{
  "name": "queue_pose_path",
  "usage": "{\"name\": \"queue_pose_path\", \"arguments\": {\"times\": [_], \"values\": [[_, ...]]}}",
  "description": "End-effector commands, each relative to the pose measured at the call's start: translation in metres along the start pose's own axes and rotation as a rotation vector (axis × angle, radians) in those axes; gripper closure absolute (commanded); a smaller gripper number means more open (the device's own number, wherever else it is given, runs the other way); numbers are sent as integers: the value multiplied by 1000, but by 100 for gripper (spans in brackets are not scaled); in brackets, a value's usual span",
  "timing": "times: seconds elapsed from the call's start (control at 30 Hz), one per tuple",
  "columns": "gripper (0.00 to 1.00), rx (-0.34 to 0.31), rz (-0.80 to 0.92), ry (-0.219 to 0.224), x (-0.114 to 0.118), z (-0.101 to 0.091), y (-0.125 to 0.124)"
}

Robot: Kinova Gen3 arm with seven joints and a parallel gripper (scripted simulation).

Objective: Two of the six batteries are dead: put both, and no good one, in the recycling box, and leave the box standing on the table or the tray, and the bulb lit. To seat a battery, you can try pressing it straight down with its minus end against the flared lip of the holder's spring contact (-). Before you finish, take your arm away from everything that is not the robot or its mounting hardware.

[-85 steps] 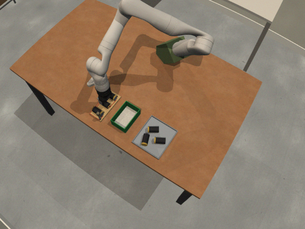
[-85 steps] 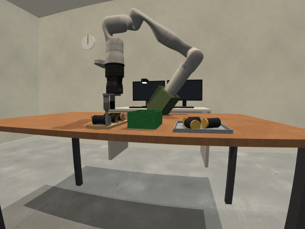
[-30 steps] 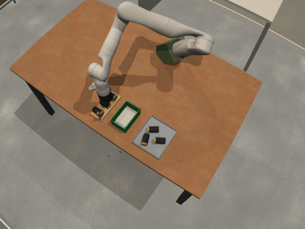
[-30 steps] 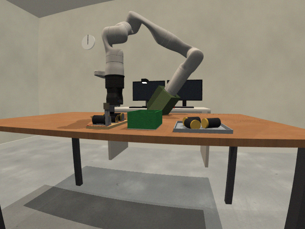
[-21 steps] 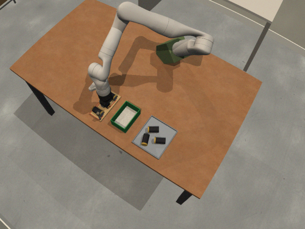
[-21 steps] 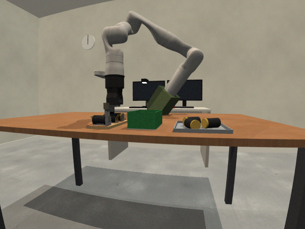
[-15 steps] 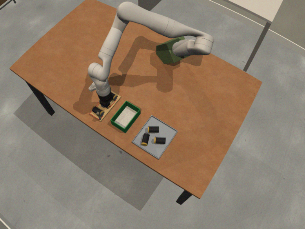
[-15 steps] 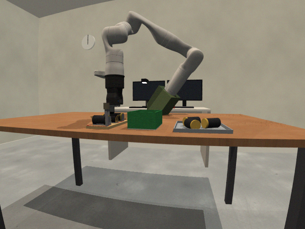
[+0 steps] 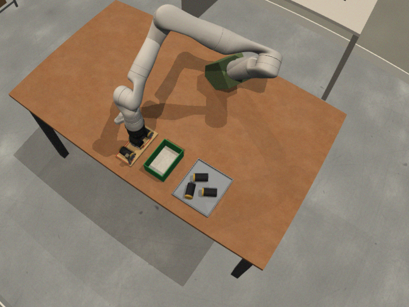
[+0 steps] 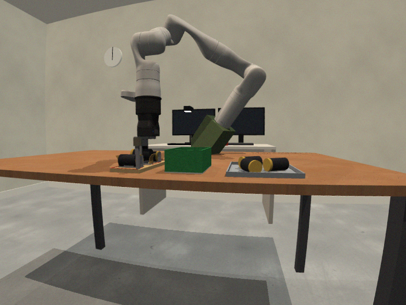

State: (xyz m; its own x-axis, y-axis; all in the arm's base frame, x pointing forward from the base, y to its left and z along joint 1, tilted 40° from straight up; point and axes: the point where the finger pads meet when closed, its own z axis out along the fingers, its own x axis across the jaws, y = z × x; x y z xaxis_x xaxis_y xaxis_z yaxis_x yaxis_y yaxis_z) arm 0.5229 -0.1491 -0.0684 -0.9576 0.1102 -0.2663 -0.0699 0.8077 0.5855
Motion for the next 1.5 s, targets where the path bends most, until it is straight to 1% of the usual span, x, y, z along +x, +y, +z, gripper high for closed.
{"name": "queue_pose_path", "arguments": {"times": [0.0, 0.1, 0.17, 0.47, 0.53, 0.63, 0.8, 0.9, 0.97, 1.3, 1.47], "values": [[43, 7, 1, -8, -2, -16, -3], [43, 7, 1, -8, -2, -28, -3], [43, 7, 1, -8, -2, -33, -2], [43, 7, 1, -8, -2, -35, -2], [43, 7, 1, -8, -2, -38, -2], [43, 7, 1, -8, -2, -55, -2], [43, 7, 1, -8, -2, -95, -2], [43, 7, 1, -8, -1, -110, -2], [43, 7, 1, -8, -1, -113, -2], [43, 7, 1, -8, -1, -113, -1], [43, 7, 1, -8, -1, -113, 3]]}}
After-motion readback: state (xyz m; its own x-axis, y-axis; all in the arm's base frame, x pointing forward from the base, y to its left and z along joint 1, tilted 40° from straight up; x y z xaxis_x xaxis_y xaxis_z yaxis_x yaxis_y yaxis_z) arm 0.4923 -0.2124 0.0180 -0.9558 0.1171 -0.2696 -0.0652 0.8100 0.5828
